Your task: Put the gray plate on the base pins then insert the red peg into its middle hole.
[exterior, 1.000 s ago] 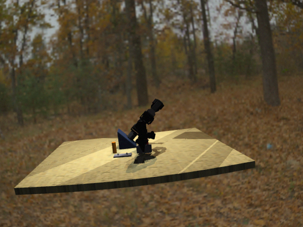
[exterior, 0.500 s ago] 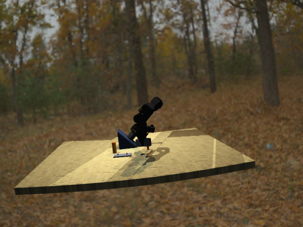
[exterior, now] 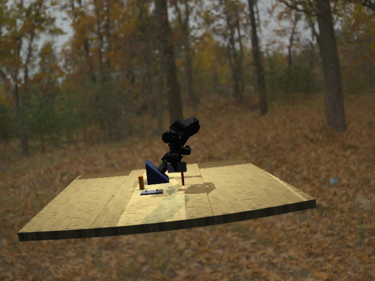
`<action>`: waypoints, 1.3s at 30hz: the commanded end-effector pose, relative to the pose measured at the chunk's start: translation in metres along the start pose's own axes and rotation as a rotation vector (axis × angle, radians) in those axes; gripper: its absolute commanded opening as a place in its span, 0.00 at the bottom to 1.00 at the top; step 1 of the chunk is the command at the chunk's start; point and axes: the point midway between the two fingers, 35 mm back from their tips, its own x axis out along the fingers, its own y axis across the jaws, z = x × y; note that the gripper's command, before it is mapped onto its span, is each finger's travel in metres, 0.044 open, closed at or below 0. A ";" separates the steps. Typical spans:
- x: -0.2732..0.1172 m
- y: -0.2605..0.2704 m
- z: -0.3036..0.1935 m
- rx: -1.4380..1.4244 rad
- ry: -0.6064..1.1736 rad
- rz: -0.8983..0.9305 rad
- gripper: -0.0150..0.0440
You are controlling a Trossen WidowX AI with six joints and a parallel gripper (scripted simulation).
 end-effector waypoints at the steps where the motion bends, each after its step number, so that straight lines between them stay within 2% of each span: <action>1: -0.010 0.000 -0.001 0.006 0.001 0.004 0.25; 10: -0.030 0.004 -0.001 0.021 -0.005 0.009 0.25; 39: 0.010 -0.028 -0.077 -0.137 0.007 0.020 0.25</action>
